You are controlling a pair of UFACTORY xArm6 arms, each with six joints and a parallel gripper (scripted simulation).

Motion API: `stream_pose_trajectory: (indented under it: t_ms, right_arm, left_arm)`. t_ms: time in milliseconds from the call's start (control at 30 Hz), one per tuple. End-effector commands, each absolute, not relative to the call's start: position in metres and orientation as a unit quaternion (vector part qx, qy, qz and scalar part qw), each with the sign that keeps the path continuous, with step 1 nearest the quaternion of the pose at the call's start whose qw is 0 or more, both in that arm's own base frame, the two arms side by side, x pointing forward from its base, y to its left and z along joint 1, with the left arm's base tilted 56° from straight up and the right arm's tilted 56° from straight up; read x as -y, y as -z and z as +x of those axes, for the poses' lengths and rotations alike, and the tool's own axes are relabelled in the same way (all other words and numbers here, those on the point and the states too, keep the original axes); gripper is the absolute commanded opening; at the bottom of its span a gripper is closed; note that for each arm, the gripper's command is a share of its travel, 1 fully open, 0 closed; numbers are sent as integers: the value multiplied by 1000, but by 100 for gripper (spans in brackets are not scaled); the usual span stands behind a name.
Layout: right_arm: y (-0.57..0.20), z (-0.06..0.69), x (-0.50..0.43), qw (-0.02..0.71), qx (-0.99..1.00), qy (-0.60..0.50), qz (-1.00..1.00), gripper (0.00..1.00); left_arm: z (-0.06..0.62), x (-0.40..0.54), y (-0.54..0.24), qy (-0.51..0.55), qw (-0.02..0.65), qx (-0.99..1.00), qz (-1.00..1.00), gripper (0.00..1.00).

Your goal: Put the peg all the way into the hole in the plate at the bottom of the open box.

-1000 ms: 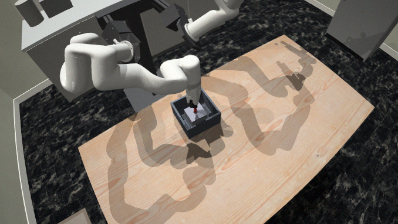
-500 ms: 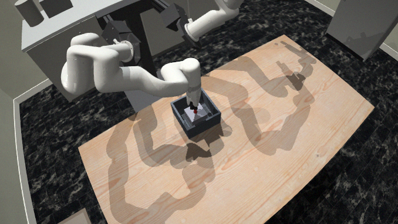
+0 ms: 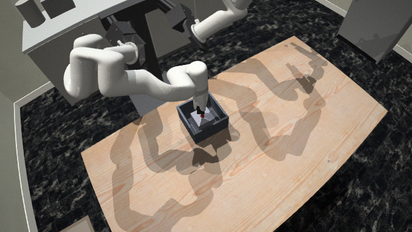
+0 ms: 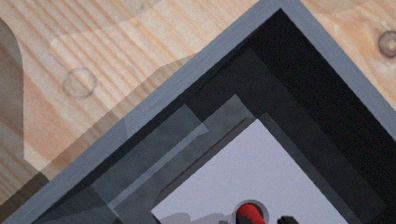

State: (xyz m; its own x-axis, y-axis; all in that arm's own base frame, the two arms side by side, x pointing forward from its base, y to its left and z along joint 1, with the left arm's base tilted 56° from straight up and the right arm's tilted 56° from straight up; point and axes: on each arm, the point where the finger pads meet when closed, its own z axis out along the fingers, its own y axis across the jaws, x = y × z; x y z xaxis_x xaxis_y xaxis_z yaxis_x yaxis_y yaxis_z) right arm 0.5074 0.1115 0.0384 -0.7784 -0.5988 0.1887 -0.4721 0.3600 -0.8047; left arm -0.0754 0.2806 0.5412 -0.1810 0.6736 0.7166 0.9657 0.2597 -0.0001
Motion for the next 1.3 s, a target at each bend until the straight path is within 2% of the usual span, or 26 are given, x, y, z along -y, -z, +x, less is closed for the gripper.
stream_pose_trajectory:
  t_ms: [0,1267]
  right_arm:
    - [-39,508,-113,70,-822,462,-326,0]
    - [-22,520,-92,70,-822,462,-326,0]
  left_arm:
    - [-75,-280,-543,238,310,731,-560,100]
    - [-75,-280,-543,238,310,731,-560,100]
